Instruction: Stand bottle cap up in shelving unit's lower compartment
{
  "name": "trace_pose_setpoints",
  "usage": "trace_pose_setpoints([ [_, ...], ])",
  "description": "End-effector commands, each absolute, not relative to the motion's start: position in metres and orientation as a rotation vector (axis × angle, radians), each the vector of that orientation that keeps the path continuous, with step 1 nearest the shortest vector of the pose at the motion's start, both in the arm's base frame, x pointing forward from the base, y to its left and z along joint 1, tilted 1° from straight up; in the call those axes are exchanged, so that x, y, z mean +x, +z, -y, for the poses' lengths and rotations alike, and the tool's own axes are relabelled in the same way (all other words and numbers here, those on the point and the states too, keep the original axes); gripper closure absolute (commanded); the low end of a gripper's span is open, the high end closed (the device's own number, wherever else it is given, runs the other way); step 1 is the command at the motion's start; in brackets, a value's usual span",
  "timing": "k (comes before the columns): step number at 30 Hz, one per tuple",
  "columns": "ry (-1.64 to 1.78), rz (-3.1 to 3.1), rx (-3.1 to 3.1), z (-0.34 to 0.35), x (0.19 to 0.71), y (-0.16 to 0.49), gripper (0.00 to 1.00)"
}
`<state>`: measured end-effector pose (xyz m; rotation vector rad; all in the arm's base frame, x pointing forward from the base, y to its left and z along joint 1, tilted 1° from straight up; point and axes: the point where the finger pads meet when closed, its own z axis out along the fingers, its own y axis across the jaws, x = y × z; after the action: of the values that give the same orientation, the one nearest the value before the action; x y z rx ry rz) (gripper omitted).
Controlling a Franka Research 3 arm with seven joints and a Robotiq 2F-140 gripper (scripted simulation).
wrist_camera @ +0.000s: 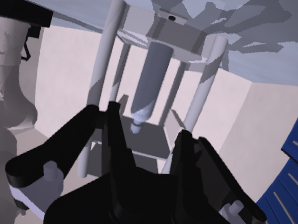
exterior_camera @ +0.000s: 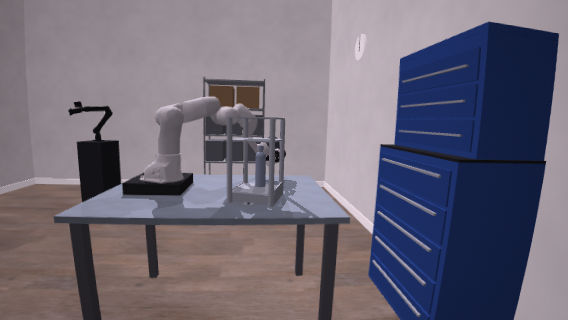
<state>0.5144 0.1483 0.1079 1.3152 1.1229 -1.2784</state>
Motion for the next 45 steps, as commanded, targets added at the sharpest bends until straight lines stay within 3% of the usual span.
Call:
trace_pose_setpoints([
  [1,-1.293,-1.130,1.305,-0.149,0.514,0.110,0.56],
  [25,-1.293,-1.130,1.305,-0.149,0.514,0.128,0.56],
  [45,-1.293,-1.130,1.305,-0.150,0.513,0.180,0.56],
])
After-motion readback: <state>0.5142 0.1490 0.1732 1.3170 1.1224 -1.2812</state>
